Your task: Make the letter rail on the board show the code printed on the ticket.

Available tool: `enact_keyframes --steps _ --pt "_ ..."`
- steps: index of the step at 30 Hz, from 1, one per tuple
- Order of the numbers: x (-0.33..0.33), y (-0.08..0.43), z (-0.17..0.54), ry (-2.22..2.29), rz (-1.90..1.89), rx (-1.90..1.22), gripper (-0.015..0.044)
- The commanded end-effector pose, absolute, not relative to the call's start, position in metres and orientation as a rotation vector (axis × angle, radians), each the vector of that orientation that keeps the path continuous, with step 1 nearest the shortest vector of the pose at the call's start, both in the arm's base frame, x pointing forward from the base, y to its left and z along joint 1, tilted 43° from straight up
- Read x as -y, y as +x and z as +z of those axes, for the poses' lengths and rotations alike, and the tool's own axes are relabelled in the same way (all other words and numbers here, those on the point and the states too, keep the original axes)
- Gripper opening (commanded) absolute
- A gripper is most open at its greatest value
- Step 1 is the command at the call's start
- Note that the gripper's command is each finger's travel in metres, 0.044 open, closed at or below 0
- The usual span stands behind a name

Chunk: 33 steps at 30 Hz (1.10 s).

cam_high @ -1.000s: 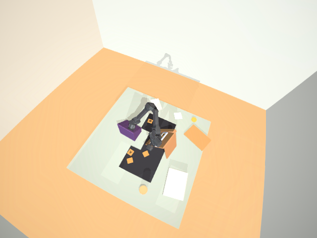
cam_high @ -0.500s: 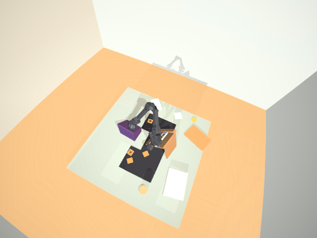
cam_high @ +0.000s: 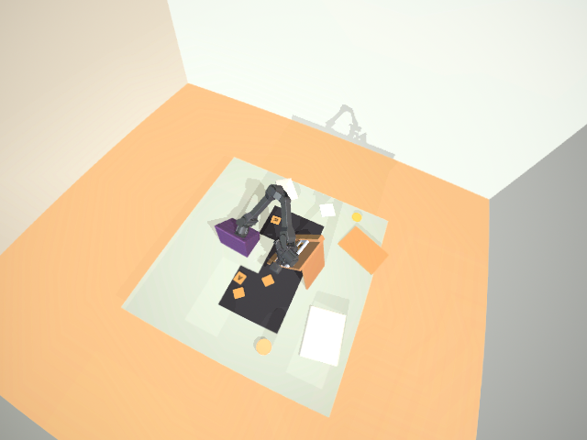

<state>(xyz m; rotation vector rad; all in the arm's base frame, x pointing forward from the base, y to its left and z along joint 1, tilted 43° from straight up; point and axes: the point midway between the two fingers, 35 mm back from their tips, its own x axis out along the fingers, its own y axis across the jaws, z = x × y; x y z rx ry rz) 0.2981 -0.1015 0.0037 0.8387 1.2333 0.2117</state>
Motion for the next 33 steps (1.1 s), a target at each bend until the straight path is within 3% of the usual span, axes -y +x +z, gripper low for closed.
enact_keyframes --steps 1,33 --pt "0.1 0.299 0.005 0.843 0.213 -1.23 0.0" --pt "0.1 0.29 0.014 0.843 0.213 -1.231 0.0"
